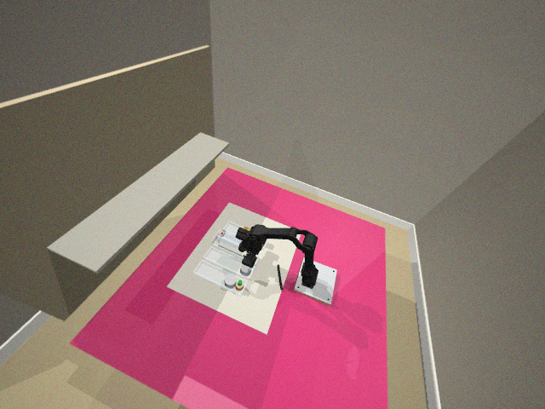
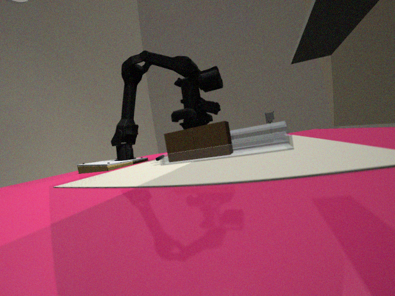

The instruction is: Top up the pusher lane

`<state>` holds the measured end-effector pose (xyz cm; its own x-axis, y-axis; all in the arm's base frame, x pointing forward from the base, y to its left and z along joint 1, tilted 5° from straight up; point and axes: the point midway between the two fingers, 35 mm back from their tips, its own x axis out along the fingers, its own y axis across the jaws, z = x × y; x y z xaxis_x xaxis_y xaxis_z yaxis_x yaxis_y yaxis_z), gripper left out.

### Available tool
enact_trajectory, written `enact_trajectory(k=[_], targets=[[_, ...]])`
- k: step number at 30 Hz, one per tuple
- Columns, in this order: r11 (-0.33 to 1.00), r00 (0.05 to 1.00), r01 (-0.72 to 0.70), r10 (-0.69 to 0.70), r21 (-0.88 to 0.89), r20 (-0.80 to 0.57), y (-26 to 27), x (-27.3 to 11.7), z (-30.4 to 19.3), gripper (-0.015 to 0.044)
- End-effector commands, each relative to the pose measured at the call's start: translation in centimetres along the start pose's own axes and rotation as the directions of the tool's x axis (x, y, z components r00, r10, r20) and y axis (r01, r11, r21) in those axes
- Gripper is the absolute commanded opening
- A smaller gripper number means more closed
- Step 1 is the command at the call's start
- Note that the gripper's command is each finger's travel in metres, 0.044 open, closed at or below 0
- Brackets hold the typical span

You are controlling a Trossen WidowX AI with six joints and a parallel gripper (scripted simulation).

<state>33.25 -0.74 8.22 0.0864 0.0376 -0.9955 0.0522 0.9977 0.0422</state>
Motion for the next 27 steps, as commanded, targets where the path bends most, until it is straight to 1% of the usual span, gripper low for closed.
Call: enact_trajectory(k=[1, 27], targets=[[1.0, 1.0, -0.003, 0.003, -0.001, 0.018, 0.05, 0.07, 0.34, 0.0], [1.0, 1.0, -0.003, 0.003, -0.001, 0.018, 0.05, 0.09, -0.09, 0.0]])
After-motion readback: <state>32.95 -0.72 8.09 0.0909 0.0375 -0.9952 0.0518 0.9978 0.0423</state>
